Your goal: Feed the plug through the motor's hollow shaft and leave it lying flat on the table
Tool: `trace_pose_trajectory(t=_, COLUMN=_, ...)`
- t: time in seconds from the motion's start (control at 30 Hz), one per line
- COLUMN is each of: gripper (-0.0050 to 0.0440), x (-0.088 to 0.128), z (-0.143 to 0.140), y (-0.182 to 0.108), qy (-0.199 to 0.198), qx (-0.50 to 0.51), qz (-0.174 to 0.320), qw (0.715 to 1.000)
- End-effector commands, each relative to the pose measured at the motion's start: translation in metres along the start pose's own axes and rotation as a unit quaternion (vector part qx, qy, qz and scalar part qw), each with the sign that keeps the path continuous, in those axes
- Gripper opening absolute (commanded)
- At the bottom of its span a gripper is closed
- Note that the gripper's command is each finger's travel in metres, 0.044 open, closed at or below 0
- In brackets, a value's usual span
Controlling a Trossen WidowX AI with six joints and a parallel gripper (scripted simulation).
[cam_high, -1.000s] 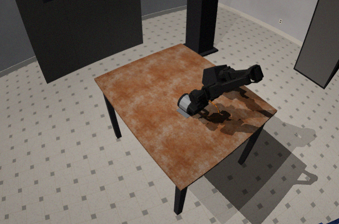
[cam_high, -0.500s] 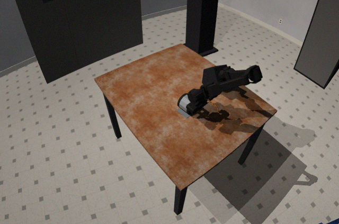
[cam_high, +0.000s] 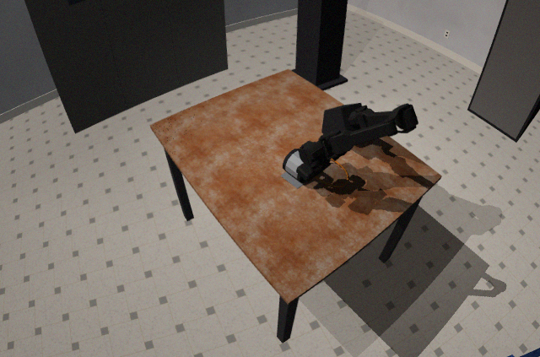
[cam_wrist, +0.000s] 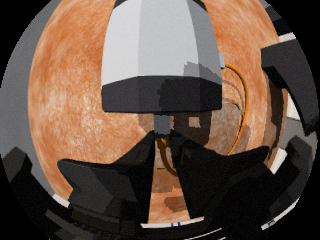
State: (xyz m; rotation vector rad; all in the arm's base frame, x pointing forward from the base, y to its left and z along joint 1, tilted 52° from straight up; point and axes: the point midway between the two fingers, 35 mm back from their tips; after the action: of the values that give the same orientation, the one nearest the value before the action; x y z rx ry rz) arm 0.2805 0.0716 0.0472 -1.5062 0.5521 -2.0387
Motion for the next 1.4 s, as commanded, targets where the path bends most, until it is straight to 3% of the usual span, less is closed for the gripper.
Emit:
trace_pose_trajectory(t=0.0, gripper=0.0, x=-0.0002, z=0.0, y=0.0005, qy=0.0, qx=0.003, qz=0.001, qw=1.0)
trace_pose_trajectory(t=1.37, gripper=0.0, x=-0.0011, z=-0.0003, y=0.005, qy=0.0, qx=0.003, qz=0.001, qw=1.0)
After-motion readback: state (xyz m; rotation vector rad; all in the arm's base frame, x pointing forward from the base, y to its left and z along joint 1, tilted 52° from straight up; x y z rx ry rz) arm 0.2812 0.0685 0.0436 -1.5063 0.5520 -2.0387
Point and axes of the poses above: the point midway between the two fingers, 35 mm back from their tips, its own x axis back along the fingers, its own z axis across the jaws, y = z × x, and after that the axes turned 4 degrees about x, right-handed
